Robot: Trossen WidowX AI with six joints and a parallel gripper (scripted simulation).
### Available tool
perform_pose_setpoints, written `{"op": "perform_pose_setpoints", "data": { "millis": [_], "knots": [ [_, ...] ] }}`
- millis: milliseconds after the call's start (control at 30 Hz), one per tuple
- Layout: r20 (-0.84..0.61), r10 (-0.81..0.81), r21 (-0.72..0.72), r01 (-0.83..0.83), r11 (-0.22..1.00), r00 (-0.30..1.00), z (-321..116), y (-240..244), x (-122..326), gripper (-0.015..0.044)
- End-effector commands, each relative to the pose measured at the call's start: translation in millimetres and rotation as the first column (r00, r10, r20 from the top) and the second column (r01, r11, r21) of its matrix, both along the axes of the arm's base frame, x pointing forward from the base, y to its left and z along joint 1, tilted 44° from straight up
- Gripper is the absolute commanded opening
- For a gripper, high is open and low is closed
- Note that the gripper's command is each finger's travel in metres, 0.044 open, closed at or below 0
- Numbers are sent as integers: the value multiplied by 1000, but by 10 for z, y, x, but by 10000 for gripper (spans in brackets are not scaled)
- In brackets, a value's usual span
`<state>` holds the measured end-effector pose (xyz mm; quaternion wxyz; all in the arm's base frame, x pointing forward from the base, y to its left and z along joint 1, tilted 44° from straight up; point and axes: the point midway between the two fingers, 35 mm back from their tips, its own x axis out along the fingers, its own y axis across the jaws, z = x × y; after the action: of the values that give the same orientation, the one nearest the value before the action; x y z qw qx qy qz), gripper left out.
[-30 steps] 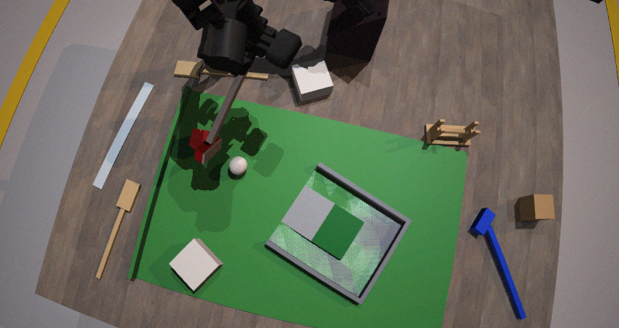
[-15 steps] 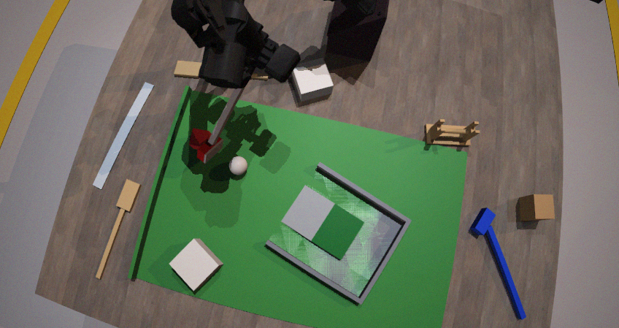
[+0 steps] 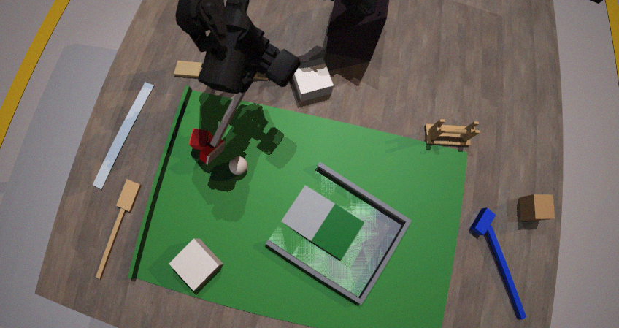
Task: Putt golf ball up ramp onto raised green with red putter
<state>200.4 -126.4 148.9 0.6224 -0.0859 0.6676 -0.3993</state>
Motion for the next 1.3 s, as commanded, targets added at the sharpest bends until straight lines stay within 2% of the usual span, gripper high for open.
{"op": "perform_pose_setpoints", "data": {
  "millis": [0,467,800,1000,1267],
  "knots": [
    [1,0,0,0,1000,1000,4,4,2,0],
    [-5,0,3,0,1000,1000,-13,-11,0,0],
    [-8,7,2,-7,1000,1000,-728,722,377,0],
    [-8,8,3,-7,1000,1000,-665,787,384,0],
    [-9,7,4,-7,1000,1000,-330,1111,368,0]
  ]
}}
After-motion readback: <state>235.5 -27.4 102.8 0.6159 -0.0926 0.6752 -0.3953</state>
